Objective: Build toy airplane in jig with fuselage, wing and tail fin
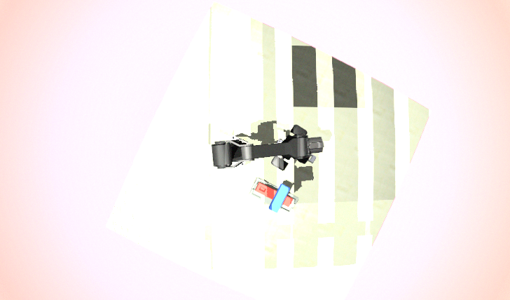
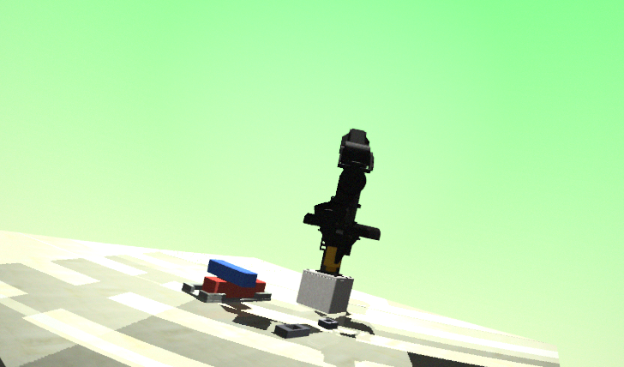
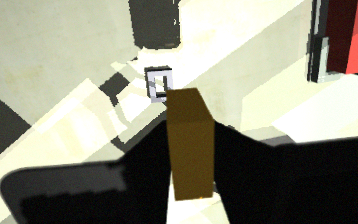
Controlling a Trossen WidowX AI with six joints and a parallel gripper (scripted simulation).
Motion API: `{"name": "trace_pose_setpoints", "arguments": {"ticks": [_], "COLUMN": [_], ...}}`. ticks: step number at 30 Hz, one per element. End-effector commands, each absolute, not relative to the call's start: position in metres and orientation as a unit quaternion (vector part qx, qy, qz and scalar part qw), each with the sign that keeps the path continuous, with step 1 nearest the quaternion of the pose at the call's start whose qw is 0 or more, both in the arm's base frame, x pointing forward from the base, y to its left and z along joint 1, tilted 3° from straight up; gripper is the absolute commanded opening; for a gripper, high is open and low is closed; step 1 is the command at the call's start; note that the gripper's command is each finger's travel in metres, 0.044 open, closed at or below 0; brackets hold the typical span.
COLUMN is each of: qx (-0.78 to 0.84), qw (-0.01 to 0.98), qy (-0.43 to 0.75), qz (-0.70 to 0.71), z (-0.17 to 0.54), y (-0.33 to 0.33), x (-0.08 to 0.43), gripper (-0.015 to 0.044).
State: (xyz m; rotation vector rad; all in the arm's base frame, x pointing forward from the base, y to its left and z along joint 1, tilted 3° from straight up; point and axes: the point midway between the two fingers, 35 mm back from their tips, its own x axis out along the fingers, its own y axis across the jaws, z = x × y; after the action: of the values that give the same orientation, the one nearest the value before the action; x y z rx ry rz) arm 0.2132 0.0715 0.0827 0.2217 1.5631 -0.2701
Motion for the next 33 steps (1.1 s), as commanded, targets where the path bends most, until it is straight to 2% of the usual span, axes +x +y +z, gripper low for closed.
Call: {"name": "trace_pose_setpoints", "arguments": {"ticks": [1,33], "qx": [0.098,0.085], "qw": [0.697,0.700], "qy": [0.700,0.701], "qz": [-0.117,-0.109], "z": [0.081,0.063], "y": [0.060,-0.043], "x": [0.217,0.218], "gripper": [0.0000,0.0000]}}
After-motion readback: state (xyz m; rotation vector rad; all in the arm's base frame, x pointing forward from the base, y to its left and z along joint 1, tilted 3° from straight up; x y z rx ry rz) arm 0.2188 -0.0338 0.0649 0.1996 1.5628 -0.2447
